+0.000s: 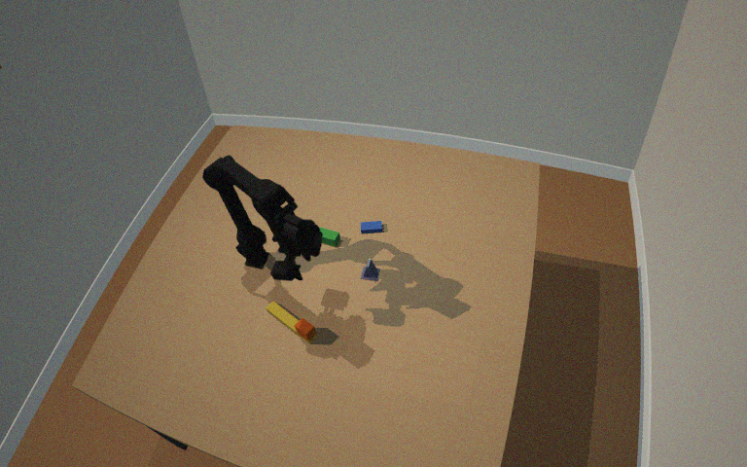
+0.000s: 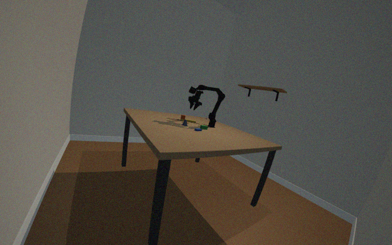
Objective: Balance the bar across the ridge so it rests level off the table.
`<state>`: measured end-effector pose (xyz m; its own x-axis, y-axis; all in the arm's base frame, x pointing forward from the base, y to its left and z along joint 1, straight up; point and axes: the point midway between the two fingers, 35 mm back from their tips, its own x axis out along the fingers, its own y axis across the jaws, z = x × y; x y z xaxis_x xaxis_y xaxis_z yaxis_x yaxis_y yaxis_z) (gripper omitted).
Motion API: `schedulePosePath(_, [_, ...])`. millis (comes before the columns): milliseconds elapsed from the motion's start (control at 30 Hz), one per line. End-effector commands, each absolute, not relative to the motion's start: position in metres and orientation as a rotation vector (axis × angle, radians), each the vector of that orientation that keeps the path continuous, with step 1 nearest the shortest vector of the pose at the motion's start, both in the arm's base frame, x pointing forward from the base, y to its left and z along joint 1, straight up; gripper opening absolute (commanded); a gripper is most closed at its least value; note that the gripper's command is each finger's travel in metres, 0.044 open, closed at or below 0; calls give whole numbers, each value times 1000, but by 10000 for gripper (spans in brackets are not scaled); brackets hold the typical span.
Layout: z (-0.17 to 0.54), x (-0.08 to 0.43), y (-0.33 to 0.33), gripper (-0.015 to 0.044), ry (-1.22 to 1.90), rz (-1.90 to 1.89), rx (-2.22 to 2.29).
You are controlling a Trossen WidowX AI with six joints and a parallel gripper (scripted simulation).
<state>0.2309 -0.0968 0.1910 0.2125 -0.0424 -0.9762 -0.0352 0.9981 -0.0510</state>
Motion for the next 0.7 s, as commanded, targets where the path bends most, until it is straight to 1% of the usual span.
schedulePosePath(0, [186, 227, -115, 315, 1393, -72, -1])
schedulePosePath(667, [160, 195, -188, 315, 1523, -322, 297])
